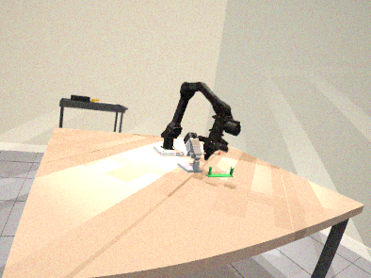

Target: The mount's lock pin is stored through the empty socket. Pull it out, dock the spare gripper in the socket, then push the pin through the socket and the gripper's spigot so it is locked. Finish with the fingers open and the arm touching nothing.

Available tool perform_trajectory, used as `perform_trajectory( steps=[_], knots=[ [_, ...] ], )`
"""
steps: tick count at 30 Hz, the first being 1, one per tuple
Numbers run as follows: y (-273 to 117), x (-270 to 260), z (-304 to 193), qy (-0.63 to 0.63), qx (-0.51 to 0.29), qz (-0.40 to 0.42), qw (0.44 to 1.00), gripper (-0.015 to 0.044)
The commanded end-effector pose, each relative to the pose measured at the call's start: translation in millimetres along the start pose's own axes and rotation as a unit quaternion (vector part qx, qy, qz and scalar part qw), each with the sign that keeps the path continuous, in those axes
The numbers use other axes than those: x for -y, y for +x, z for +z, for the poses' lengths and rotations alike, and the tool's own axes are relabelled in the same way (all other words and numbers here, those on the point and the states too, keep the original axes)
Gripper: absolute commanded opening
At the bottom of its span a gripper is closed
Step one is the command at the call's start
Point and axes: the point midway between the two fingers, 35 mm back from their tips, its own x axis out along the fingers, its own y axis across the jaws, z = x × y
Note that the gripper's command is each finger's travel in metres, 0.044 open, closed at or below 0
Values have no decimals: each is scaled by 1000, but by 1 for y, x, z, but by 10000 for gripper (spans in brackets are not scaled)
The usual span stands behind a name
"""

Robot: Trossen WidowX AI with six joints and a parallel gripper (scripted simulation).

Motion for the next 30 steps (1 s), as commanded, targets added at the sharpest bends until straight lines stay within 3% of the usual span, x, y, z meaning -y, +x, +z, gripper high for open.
perform_trajectory(
  steps=[1, 30],
  knots=[
    [1, -1, -3, -2, -2, 0, 1000, 0],
    [5, -1, -19, -2, -1, -2, 1000, 0]
  ],
)
